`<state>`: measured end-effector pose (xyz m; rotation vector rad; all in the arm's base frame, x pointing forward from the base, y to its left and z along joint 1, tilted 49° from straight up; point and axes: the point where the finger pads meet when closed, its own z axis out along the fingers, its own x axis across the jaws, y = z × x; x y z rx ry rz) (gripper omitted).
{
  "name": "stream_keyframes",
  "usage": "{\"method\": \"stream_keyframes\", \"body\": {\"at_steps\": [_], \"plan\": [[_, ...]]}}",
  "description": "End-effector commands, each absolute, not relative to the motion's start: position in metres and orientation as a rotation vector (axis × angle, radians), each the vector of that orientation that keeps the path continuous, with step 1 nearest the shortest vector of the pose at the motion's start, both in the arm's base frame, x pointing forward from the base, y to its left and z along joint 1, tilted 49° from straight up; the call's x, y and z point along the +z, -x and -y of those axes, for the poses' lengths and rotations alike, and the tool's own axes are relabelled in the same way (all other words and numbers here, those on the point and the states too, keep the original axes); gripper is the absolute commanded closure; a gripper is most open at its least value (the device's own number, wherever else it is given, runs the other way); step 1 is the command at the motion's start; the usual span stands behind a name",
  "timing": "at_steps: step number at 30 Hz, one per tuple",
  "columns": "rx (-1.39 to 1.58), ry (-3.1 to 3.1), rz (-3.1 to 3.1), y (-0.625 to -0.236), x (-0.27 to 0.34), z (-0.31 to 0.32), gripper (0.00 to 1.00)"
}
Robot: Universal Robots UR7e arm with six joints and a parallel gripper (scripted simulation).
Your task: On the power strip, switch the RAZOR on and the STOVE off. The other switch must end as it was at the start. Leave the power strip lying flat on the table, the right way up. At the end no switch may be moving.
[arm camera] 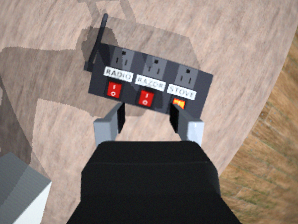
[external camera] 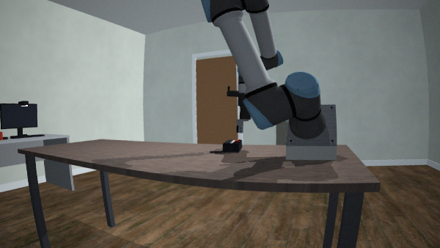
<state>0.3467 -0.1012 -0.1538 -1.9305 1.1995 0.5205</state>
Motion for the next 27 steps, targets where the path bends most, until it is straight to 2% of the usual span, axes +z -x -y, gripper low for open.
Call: {"method": "stream_keyframes", "body": {"at_steps": [1,10,27], "plan": [[0.519,1.931,-1.2,-0.347,-0.154,0.102,0.0],[0.535,1.92,-1.232,-0.351,-0.15,0.105,0.0],[0.742,1.714,-1.679,-0.399,-0.08,0.142,0.0]]}}
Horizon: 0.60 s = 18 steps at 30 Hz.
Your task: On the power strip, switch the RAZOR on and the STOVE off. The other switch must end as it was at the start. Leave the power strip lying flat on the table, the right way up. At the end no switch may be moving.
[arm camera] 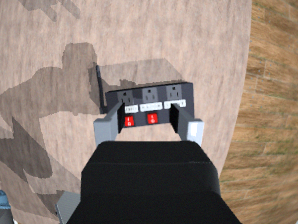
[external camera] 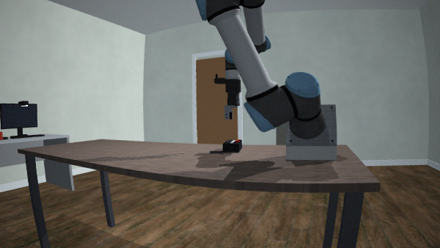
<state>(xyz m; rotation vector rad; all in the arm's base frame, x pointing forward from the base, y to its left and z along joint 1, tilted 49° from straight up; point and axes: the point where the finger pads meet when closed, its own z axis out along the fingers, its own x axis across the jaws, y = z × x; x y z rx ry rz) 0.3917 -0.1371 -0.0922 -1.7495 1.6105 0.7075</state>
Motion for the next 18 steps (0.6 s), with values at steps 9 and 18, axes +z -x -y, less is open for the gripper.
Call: {"method": "stream_keyframes", "body": {"at_steps": [9,18], "plan": [[0.749,1.704,-1.696,-0.4003,-0.0771,0.1433,0.0],[0.749,1.704,-1.696,-0.4003,-0.0771,0.1433,0.0]]}}
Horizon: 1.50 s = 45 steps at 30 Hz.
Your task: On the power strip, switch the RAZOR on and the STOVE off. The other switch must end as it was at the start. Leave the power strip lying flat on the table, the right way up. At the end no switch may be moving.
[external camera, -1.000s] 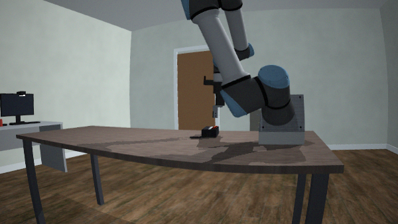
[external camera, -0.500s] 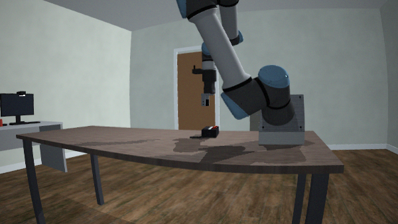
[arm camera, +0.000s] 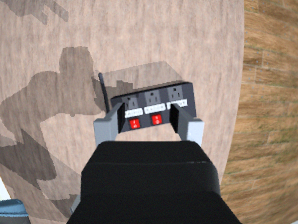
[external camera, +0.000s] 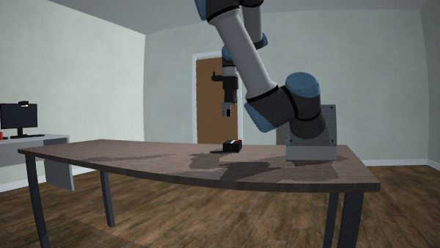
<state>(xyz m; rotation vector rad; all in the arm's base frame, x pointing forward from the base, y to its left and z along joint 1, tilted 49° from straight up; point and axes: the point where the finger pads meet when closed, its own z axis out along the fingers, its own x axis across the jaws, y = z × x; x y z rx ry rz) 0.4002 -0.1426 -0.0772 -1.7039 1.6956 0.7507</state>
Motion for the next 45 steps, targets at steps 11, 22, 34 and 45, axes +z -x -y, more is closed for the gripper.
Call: {"method": "stream_keyframes", "body": {"at_steps": [11,22,34,45], "plan": [[0.773,1.665,-1.747,-0.4,-0.08,0.142,0.0],[0.902,1.425,-2.018,-0.394,-0.095,0.136,0.0],[1.068,1.01,-2.363,-0.383,-0.115,0.125,0.0],[1.185,0.604,-2.602,-0.37,-0.129,0.114,0.0]]}}
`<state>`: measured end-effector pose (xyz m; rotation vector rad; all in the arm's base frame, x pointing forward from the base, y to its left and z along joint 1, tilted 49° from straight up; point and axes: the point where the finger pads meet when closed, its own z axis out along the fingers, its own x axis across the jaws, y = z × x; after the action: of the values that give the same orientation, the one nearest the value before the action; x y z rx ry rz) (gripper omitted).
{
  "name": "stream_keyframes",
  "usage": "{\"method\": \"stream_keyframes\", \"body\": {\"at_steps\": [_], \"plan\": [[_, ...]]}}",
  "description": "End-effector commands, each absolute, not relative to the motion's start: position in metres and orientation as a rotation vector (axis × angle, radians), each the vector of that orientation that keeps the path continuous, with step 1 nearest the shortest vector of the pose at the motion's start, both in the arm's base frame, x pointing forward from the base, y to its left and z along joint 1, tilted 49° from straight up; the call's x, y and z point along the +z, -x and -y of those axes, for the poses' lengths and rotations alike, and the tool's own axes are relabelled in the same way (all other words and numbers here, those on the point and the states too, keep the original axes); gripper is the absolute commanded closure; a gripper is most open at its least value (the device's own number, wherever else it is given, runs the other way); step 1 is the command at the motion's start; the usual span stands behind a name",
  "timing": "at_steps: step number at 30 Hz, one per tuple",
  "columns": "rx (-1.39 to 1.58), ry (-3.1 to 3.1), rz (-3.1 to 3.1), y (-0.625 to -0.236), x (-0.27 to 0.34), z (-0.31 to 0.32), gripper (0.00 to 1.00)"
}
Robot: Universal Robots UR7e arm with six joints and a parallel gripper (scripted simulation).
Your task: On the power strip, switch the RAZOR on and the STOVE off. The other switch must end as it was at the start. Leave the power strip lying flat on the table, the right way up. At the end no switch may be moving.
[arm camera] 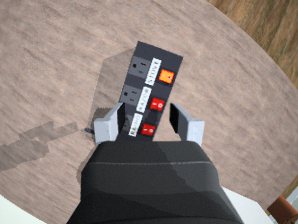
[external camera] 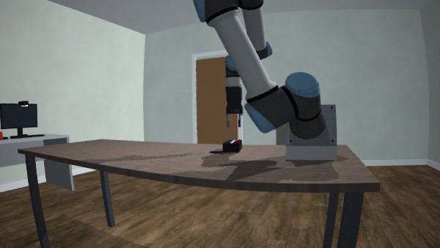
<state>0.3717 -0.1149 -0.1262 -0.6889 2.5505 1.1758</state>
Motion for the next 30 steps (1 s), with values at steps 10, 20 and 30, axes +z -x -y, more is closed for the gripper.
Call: {"method": "stream_keyframes", "body": {"at_steps": [10,20,30], "plan": [[1.244,0.334,-2.72,-0.3616,-0.1357,0.1067,0.0],[1.251,0.296,-2.734,-0.3604,-0.1365,0.1056,0.0],[1.251,0.296,-2.734,-0.3604,-0.1365,0.1056,1.0]]}}
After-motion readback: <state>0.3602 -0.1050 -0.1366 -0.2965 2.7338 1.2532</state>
